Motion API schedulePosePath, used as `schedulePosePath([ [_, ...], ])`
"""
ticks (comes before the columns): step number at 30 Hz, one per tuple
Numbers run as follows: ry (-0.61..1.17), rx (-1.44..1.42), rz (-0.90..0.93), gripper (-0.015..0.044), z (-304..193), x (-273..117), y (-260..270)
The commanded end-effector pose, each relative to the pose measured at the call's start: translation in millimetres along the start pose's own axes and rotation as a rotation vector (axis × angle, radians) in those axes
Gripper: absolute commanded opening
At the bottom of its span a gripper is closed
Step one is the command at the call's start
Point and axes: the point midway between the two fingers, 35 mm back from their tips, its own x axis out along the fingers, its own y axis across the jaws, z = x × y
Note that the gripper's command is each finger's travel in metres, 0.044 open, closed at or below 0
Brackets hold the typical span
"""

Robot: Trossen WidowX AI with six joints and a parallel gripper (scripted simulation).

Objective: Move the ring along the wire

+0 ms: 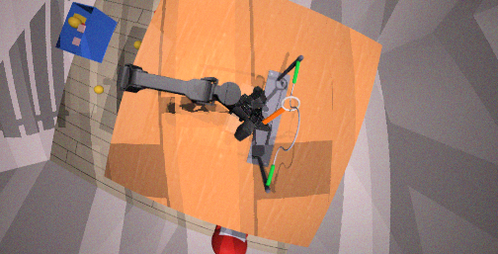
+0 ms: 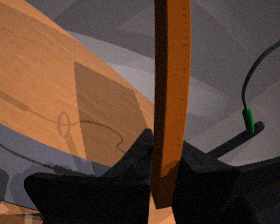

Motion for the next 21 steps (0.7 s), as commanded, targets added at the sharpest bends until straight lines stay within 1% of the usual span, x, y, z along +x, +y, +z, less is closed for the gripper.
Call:
schedulePosePath([
  [1,-0.012,0.075,0.044,-0.0150,-0.9,1.7,15.2],
  [21,0.041,0.486,0.239,-0.0150,19.0,-16.7,80.8],
])
